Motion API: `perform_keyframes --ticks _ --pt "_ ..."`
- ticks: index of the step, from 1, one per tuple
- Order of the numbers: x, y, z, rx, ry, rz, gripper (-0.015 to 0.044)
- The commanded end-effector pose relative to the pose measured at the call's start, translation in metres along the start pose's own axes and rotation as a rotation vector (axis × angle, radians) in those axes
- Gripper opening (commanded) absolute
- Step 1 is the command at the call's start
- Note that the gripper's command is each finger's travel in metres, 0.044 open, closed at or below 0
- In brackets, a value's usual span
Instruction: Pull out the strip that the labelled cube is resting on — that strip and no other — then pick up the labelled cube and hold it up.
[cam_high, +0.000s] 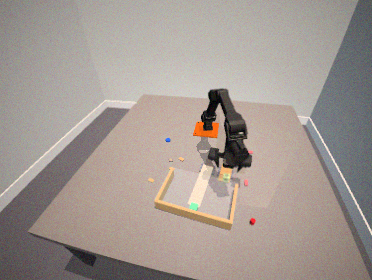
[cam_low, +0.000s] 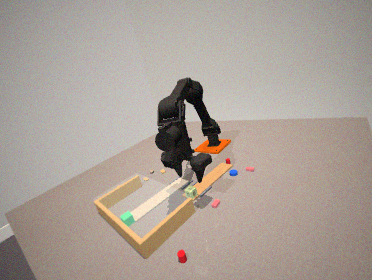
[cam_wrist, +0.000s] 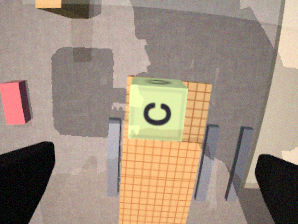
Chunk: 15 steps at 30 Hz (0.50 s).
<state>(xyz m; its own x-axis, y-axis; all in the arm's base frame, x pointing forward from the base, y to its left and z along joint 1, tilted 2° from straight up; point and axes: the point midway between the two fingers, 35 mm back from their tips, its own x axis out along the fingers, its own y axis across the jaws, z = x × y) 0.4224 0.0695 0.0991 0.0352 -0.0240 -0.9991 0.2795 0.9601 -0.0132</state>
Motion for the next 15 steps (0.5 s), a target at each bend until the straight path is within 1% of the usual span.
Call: perform_keyframes --ticks 1,8,15 --pt "0.002 0.001 0.01 -0.004 0.003 -0.005 0.044" --pt "0.01 0.001 0.011 -0.004 0.003 -0.005 0.0256" --pt "0.022 0.001 0.011 -0.004 0.003 -0.005 0.025"
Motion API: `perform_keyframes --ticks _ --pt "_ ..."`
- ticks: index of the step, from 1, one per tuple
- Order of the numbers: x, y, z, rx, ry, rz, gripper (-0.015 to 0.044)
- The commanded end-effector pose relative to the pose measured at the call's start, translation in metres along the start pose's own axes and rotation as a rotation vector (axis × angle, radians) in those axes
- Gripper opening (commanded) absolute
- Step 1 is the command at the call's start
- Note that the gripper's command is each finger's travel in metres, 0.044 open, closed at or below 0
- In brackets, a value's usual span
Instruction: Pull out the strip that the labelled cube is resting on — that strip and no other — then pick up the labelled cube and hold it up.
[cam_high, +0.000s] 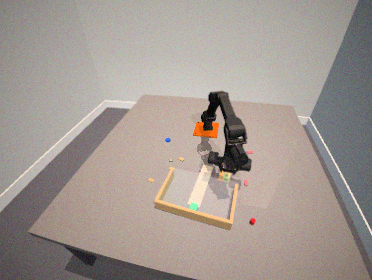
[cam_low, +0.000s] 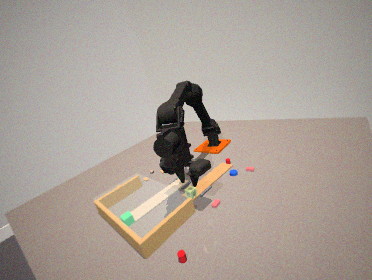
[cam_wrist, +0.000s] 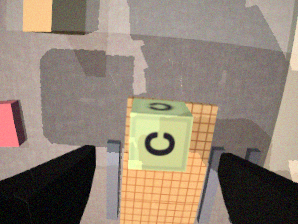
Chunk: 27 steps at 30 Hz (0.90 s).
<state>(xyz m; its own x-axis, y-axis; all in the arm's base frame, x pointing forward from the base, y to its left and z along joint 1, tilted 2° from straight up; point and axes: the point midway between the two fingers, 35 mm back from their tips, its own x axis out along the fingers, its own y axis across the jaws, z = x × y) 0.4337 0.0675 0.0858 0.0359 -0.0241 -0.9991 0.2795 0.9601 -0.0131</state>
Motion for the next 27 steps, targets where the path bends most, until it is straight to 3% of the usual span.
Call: perform_keyframes --ticks 1,25,27 --pt "0.01 0.0 0.0 -0.004 0.004 -0.005 0.025" --pt "0.043 -0.002 -0.001 -0.004 0.004 -0.005 0.025" --pt "0.04 -0.001 -0.001 0.0 0.006 -0.003 0.0198"
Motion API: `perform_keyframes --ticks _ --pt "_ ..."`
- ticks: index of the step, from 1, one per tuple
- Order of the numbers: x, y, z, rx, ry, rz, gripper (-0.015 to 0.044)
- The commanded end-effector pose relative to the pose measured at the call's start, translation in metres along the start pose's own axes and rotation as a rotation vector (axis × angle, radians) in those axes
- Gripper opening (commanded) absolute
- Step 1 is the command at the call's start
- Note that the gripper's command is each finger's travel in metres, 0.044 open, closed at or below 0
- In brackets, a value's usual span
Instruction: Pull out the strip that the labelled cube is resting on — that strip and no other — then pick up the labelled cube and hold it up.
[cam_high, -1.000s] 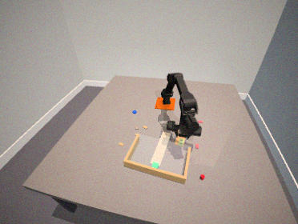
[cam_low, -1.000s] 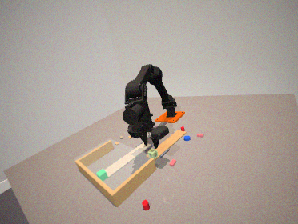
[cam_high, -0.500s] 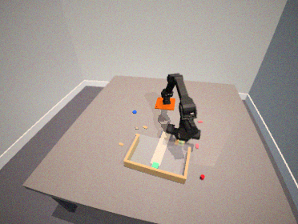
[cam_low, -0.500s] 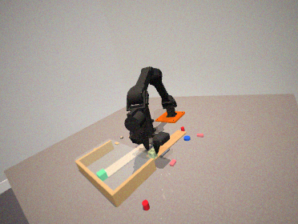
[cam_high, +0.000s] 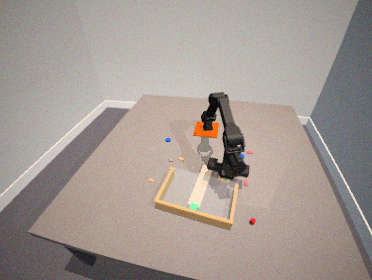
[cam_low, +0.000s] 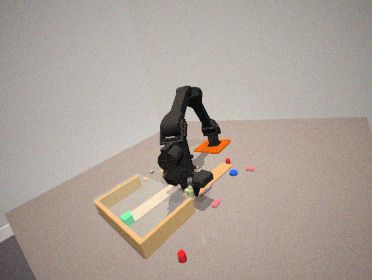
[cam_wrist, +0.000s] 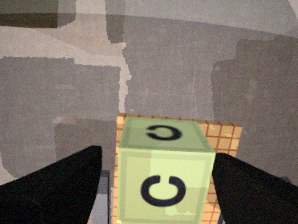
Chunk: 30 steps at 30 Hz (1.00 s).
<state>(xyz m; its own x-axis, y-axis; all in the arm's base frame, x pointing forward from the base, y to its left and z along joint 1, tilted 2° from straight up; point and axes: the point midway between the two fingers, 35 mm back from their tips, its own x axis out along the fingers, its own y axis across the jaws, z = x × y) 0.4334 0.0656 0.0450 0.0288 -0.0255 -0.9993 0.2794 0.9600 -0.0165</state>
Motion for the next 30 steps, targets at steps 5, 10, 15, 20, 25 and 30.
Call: perform_keyframes --ticks 5,10,15,20,25,30 --pt "0.0 0.0 0.0 0.0 0.0 0.0 0.0125" --pt "0.0 0.0 0.0 0.0 0.0 0.0 0.0072" --pt "-0.008 -0.003 -0.008 -0.001 0.0 0.0 0.0" --pt "-0.022 -0.011 -0.024 -0.002 0.001 -0.001 0.0" --pt "-0.034 -0.019 -0.042 -0.003 0.001 -0.002 0.0" --pt "-0.041 -0.025 -0.055 -0.003 0.001 -0.003 0.0"
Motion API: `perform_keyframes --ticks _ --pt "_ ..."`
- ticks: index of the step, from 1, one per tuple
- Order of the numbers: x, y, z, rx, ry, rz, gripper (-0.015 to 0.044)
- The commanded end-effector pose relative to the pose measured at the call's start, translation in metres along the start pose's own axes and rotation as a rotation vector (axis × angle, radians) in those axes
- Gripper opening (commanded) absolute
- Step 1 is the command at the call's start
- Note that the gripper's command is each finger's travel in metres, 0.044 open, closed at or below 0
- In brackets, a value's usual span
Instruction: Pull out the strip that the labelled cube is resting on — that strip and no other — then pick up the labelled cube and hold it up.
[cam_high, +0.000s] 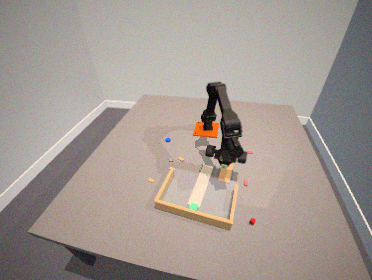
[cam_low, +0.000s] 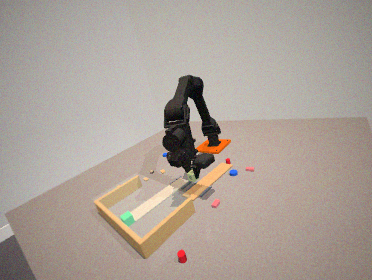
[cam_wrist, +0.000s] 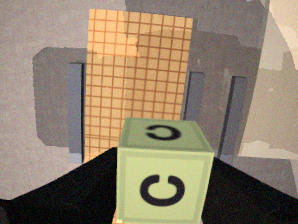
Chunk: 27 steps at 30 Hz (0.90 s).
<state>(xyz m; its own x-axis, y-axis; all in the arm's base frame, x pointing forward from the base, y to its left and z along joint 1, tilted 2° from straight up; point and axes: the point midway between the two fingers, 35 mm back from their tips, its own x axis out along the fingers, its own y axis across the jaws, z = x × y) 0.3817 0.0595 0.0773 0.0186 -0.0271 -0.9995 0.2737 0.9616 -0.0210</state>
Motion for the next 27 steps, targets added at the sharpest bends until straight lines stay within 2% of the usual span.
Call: perform_keyframes --ticks 1,27 --pt "-0.008 -0.004 -0.008 0.003 -0.008 0.001 0.0" --pt "-0.007 -0.034 -0.075 0.002 -0.003 -0.001 0.0"
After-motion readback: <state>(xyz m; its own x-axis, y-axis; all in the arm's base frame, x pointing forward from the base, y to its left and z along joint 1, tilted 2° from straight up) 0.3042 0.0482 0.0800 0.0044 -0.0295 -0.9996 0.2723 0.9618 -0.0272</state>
